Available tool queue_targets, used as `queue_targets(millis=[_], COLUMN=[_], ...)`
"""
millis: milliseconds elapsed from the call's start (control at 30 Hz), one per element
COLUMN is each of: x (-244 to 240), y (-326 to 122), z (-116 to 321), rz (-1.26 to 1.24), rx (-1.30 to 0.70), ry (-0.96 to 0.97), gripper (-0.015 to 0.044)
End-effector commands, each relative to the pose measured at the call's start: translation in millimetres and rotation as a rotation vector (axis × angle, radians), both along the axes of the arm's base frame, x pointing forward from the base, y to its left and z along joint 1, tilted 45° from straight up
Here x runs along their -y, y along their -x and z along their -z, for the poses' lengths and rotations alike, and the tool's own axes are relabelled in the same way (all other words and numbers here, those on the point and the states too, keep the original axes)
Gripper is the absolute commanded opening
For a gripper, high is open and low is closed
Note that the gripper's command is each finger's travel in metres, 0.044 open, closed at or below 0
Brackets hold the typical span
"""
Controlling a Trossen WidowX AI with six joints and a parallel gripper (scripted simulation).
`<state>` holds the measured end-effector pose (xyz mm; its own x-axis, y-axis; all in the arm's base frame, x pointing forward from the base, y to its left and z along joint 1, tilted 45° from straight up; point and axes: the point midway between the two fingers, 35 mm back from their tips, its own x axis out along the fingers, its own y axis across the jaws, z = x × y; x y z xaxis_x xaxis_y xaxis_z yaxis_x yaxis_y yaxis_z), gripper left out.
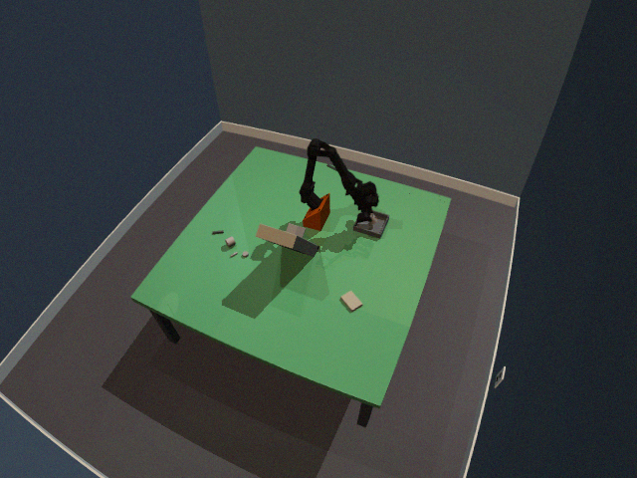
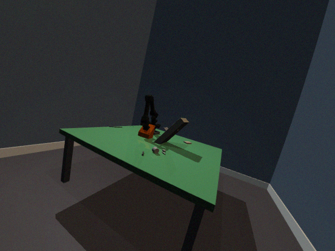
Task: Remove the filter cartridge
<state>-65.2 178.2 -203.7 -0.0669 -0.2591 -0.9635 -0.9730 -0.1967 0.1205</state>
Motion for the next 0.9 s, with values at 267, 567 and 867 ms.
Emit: queue_targets(millis=[267,567,867], x=[-0.5,-49.6,-47.9], y=[0.1,4.0,5.1], z=[0.1,-50.4,-43.6], rz=[0.0,0.0,0.006], rx=[0.0,0.0,-0.006], ry=[-0.001,-0.001,-0.018], gripper=[0.044,0.044,0.044])
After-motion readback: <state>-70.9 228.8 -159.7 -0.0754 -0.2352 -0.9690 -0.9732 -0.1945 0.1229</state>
